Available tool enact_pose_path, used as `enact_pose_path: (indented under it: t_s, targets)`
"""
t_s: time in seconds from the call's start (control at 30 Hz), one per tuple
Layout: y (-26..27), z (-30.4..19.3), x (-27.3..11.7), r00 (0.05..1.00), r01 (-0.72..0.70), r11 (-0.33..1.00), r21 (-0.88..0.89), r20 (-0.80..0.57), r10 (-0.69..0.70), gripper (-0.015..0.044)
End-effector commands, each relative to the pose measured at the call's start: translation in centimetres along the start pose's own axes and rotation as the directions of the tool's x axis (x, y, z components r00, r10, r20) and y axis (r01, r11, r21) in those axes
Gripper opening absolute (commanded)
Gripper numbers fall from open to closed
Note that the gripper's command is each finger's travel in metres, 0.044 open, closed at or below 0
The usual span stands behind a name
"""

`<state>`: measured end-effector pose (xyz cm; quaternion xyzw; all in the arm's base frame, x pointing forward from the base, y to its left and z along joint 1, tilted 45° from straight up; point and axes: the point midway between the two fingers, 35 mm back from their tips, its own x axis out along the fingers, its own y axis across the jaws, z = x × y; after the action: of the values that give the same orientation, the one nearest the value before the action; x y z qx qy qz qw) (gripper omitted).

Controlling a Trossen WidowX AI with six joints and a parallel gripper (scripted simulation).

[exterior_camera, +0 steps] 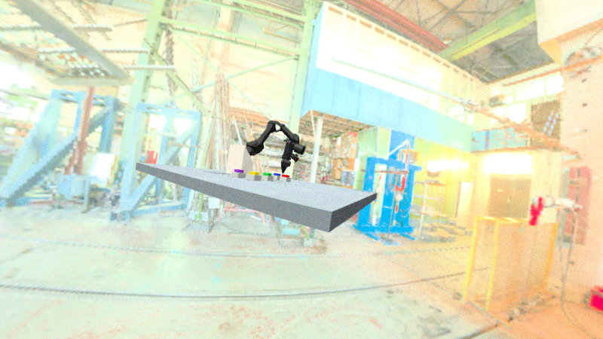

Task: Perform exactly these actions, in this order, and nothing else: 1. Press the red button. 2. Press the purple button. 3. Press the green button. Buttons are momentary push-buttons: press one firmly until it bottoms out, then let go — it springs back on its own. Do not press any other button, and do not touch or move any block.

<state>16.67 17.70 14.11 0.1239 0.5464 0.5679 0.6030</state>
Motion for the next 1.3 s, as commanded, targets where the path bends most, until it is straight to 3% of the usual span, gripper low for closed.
enact_pose_path:
  t_s: [0.0, 0.27, 0.63, 0.83, 1.1, 1.27]
  targets:
    - [-5.8, 1.4, -4.4, 0.987, 0.131, 0.956, 0.261, 0.061, -0.152, 0.0400]
    - [-13.2, 0.1, -11.9, 0.939, 0.213, 0.778, 0.591, 0.098, -0.331, 0.0400]
    - [-13.5, 0.0, -12.3, 0.936, 0.214, 0.766, 0.607, 0.098, -0.339, 0.0400]
    - [-15.5, 0.6, -6.7, 0.936, 0.212, 0.767, 0.606, 0.100, -0.338, 0.0242]
    - [-15.6, 0.6, -6.5, 0.936, 0.211, 0.767, 0.606, 0.101, -0.337, 0.0032]
    - [-15.6, 0.6, -6.5, 0.936, 0.211, 0.767, 0.606, 0.101, -0.337, 0.0020]
